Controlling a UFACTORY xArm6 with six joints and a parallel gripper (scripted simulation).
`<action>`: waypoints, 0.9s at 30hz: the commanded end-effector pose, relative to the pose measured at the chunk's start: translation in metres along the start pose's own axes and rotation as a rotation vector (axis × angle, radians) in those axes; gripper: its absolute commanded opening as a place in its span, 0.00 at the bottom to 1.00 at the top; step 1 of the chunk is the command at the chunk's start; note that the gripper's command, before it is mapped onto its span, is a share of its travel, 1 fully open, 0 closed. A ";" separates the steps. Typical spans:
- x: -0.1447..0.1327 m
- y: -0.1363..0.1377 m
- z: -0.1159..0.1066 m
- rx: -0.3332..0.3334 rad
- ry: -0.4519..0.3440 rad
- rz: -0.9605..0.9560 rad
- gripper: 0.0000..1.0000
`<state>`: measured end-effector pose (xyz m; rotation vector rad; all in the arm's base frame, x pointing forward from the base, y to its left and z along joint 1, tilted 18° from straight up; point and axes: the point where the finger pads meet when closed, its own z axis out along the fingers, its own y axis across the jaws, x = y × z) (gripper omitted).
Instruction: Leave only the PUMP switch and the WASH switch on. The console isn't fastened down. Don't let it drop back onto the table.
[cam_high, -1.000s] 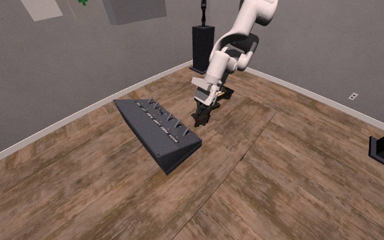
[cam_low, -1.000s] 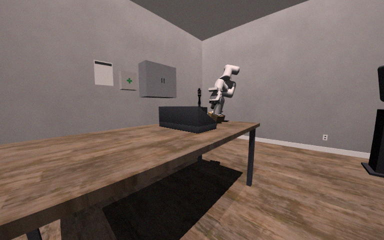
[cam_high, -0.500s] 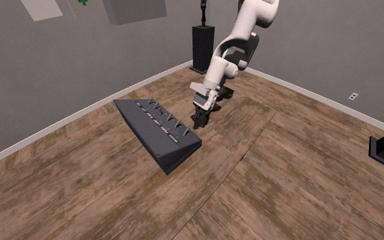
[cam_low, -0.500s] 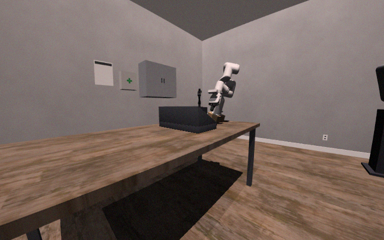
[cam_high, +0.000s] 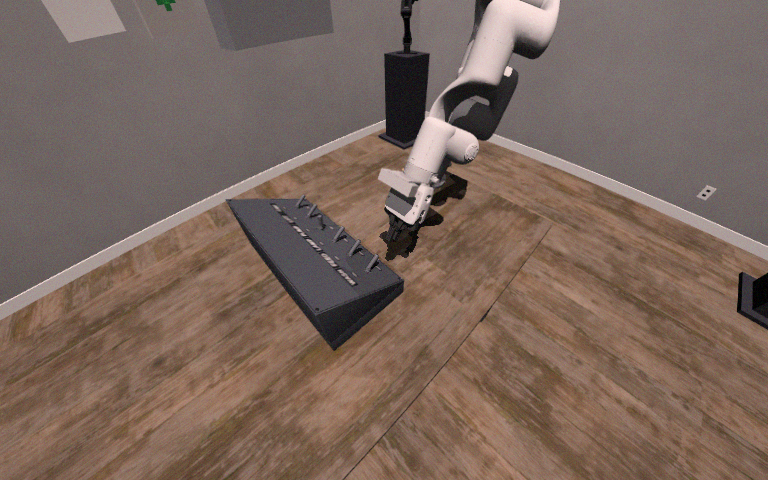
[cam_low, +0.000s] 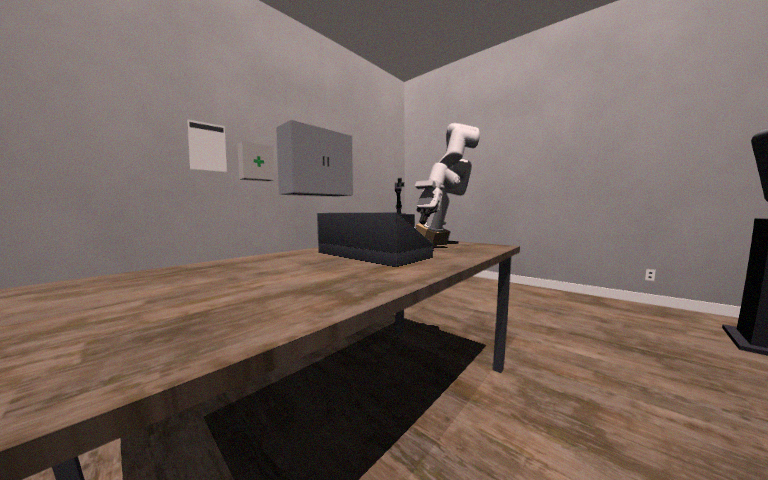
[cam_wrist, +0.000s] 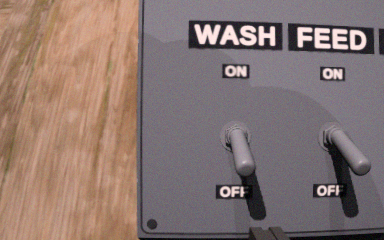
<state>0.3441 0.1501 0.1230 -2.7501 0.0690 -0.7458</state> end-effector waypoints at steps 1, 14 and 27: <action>0.001 -0.001 0.002 0.028 0.008 0.000 0.00; 0.001 -0.001 0.014 0.028 0.008 0.000 0.00; 0.001 -0.002 0.028 0.028 0.008 0.000 0.00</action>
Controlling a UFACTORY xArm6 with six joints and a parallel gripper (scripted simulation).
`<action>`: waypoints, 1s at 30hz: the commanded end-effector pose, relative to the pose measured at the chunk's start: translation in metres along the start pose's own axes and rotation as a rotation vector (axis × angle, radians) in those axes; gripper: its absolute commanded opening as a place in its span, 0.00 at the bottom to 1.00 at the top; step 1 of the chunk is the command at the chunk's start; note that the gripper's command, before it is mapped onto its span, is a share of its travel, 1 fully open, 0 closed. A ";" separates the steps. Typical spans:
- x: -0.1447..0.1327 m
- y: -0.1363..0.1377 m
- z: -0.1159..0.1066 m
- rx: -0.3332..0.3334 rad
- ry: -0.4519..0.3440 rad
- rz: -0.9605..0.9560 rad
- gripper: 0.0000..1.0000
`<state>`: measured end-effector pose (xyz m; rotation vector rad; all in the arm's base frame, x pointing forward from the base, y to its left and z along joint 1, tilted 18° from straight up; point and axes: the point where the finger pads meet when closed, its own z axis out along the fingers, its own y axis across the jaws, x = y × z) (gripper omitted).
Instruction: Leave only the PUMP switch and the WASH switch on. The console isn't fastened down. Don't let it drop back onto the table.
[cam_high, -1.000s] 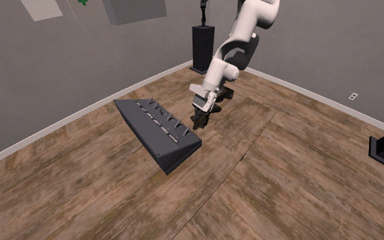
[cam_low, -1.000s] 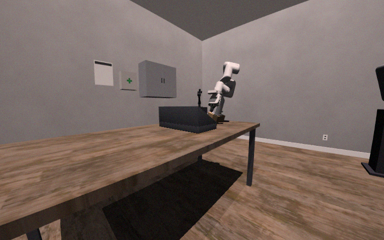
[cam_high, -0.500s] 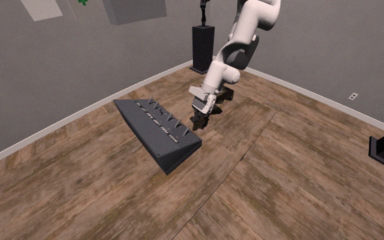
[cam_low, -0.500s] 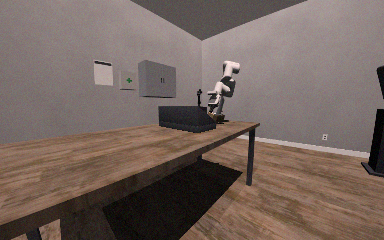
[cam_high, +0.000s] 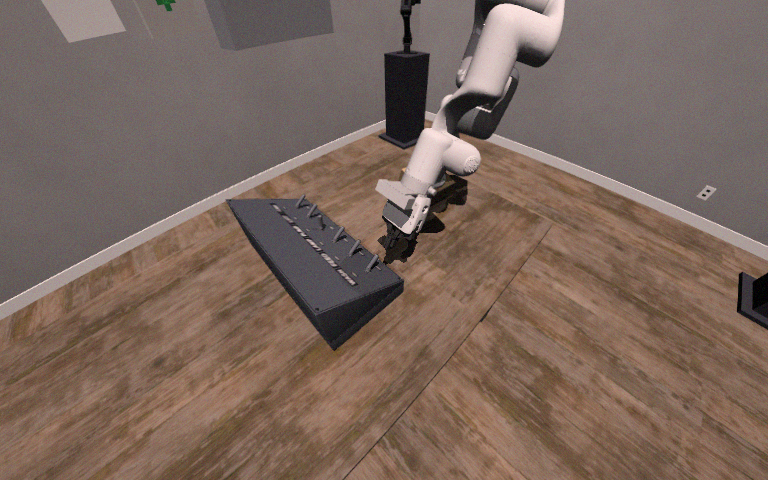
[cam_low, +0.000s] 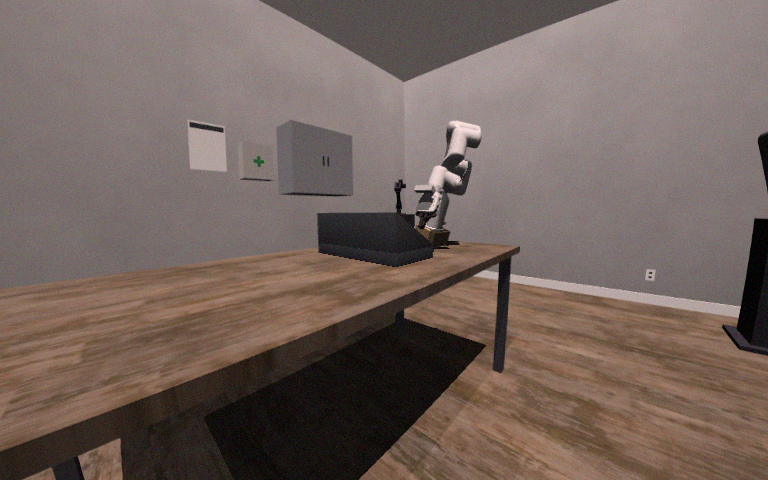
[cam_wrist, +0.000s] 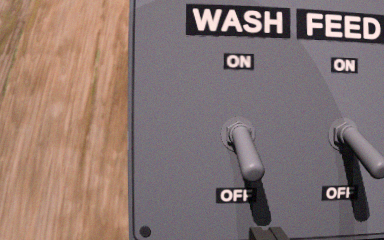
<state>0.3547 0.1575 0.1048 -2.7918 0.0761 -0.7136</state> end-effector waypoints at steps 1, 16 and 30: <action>0.001 -0.001 0.007 0.062 0.035 0.000 0.00; 0.002 -0.002 0.023 0.062 0.035 0.000 0.00; 0.002 -0.003 0.028 0.062 0.035 0.000 0.00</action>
